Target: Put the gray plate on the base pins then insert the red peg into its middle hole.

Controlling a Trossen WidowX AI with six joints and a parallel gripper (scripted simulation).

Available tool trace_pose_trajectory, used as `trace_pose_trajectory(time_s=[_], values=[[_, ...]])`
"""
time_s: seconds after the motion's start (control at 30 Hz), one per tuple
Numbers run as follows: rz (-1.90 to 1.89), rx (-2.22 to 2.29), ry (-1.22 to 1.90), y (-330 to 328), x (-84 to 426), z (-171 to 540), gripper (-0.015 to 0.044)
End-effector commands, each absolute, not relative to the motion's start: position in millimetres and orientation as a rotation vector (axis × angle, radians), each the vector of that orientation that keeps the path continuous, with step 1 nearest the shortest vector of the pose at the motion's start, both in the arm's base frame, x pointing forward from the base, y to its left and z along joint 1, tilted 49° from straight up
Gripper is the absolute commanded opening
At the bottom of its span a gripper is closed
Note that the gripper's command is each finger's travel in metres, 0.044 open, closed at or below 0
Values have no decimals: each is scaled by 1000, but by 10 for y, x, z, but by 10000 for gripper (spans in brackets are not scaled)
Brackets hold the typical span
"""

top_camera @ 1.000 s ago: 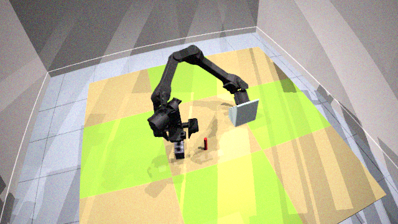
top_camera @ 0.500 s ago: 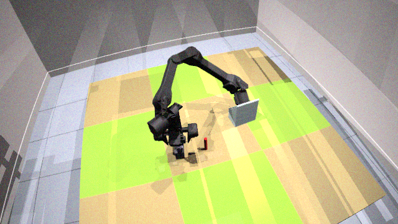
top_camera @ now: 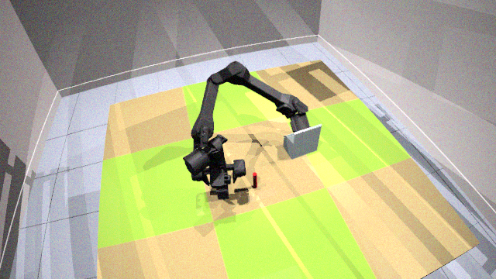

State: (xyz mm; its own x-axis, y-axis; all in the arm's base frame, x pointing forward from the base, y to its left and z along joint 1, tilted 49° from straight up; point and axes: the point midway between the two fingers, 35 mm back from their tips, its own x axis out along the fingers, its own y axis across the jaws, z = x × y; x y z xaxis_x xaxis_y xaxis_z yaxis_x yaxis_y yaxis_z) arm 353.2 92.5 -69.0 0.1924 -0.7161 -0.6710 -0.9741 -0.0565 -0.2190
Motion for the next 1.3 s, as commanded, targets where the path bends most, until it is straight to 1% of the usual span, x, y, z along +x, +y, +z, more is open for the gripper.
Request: trace_pose_trajectory(time_s=[0.0,0.4,0.77,1.07,1.17,1.2,1.27], values=[[521,-1844,1589,865,3531,-751,440],[519,-1846,1590,738,3556,-859,440],[519,-1846,1590,738,3556,-859,151],[519,-1846,1590,738,3556,-859,91],[519,-1845,1590,745,3556,-854,12],[520,-1844,1590,754,3555,-848,0],[521,-1840,1591,780,3553,-827,0]])
